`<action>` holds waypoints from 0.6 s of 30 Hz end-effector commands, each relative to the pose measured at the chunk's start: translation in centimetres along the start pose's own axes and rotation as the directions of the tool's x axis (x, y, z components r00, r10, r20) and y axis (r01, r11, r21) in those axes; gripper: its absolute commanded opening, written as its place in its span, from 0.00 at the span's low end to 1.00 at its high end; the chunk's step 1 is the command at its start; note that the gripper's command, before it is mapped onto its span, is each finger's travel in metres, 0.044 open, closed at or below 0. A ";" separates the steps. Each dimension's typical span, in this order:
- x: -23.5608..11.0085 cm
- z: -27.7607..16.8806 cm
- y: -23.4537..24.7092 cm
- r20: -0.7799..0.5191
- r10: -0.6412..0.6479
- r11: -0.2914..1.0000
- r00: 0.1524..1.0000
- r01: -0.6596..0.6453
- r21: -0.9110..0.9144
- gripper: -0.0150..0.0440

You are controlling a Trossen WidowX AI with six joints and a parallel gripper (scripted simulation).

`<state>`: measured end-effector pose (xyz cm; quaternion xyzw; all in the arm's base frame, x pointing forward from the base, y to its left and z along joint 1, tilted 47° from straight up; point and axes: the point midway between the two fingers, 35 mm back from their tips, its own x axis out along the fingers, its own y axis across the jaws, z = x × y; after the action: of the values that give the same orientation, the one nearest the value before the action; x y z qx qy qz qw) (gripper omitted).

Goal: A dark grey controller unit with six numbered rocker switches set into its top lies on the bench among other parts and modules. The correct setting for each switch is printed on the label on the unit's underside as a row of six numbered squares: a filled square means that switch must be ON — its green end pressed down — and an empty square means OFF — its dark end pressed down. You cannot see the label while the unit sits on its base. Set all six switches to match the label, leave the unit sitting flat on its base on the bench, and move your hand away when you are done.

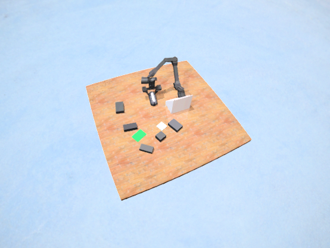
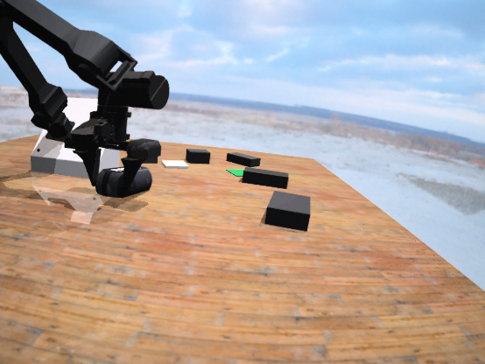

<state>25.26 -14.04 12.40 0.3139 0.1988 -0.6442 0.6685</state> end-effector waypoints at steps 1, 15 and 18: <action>0.4 -0.2 -0.1 -0.008 -0.002 1.000 1.000 0.002 -0.009 0.83; 1.4 -0.1 -0.1 -0.007 -0.002 1.000 1.000 0.002 -0.009 0.83; 1.5 -0.1 -0.1 -0.007 -0.002 1.000 1.000 0.002 -0.008 0.83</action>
<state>25.31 -15.09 11.64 0.3132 0.1987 -0.6448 0.6683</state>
